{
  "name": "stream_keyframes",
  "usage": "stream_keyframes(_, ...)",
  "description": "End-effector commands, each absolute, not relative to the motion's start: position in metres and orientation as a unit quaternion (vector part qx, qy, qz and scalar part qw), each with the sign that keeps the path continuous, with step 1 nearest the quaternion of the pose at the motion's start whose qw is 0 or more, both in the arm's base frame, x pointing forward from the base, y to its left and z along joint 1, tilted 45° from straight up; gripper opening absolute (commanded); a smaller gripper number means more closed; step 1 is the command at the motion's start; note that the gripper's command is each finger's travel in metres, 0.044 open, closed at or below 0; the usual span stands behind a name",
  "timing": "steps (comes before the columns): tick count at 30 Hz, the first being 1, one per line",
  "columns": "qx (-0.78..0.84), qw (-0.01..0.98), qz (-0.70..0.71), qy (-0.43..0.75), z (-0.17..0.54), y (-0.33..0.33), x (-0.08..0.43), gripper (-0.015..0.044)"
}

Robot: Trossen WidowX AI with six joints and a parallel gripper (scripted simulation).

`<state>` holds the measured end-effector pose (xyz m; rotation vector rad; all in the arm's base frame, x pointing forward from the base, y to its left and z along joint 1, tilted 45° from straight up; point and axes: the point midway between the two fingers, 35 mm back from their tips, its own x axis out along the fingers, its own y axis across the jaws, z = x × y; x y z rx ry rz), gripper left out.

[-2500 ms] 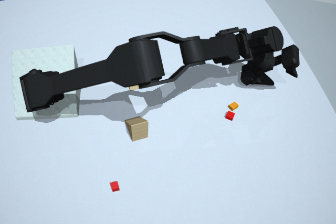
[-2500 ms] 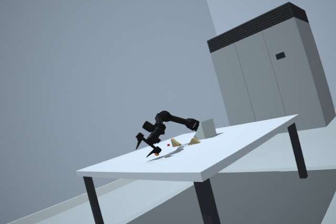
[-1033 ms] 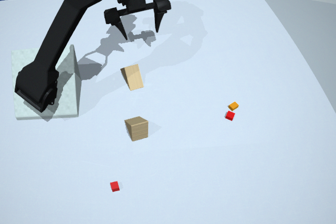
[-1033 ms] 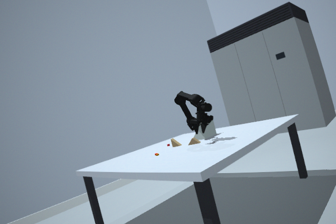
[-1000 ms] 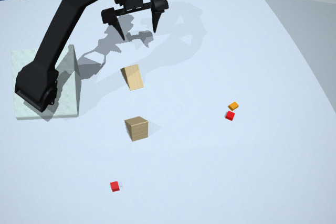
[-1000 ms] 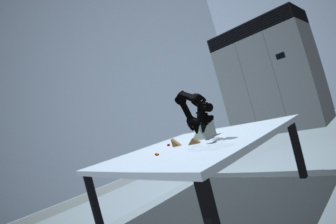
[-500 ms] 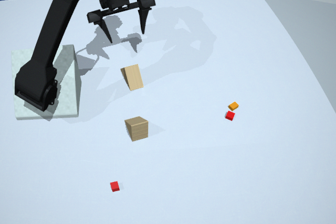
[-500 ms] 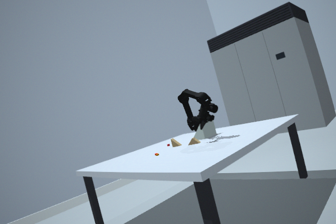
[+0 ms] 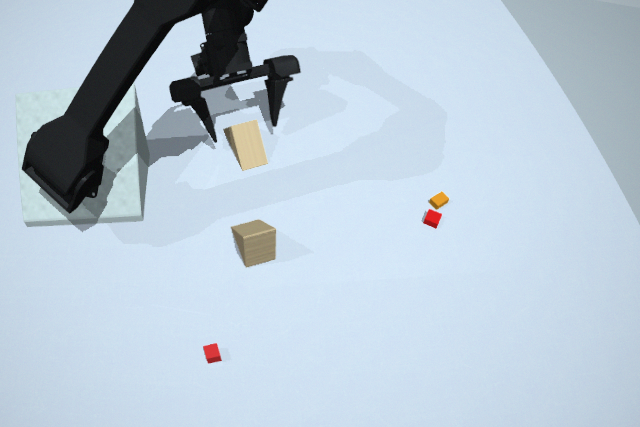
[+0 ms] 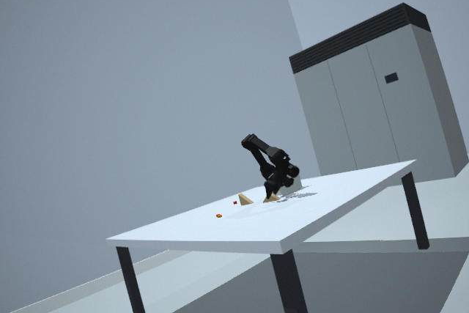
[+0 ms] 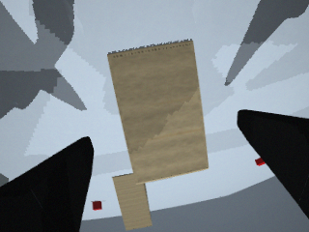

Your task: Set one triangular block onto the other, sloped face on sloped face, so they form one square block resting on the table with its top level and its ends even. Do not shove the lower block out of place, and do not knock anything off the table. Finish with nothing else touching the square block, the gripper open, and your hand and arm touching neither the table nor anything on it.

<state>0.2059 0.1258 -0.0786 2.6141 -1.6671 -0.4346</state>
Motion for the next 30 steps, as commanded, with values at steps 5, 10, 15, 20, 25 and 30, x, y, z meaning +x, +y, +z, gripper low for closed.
stream_keyframes(5,0.835,0.020,-0.138,-0.532,-0.0799,0.1118,0.2076,0.0440)
stream_keyframes(10,0.835,0.020,-0.138,-0.532,-0.0815,0.1136,0.2078,0.0440)
stream_keyframes(15,0.835,0.020,-0.138,-0.532,-0.0815,0.1136,0.2078,0.0440)
stream_keyframes(20,0.835,0.020,-0.138,-0.532,-0.0815,0.1136,0.2078,0.0440)
stream_keyframes(25,0.835,0.020,-0.138,-0.532,-0.0815,0.1136,0.2078,0.0440)
stream_keyframes(30,0.835,0.020,-0.138,-0.532,-0.0815,0.1136,0.2078,0.0440)
